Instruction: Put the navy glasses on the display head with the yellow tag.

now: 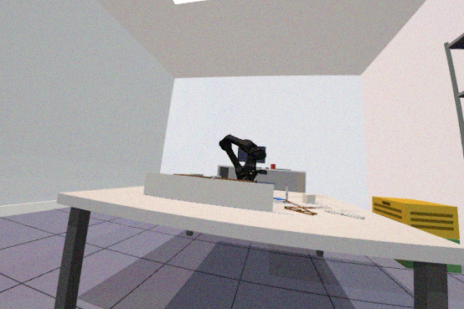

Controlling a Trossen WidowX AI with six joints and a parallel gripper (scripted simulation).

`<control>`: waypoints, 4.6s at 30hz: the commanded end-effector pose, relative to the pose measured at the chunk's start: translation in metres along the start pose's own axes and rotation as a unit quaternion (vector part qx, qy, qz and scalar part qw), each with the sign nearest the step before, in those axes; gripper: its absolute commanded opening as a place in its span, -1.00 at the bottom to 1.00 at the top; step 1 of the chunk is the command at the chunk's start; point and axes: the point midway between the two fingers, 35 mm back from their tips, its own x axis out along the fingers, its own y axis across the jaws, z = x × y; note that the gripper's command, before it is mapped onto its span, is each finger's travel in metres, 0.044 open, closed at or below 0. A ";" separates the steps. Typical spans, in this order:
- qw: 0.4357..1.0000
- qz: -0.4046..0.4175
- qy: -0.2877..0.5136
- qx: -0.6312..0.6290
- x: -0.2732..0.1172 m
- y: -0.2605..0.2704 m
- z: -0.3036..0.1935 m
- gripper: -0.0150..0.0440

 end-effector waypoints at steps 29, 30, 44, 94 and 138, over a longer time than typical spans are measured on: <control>1.000 -0.004 0.000 -0.003 0.027 -0.002 -0.002 -0.49; 1.000 -0.004 0.000 -0.003 0.028 -0.002 -0.002 -0.49; 1.000 -0.005 0.000 -0.003 0.039 -0.003 -0.003 -0.49; 1.000 -0.005 0.000 -0.003 0.002 0.000 -0.004 -0.13; 1.000 -0.005 0.000 -0.012 0.019 0.001 -0.002 -0.02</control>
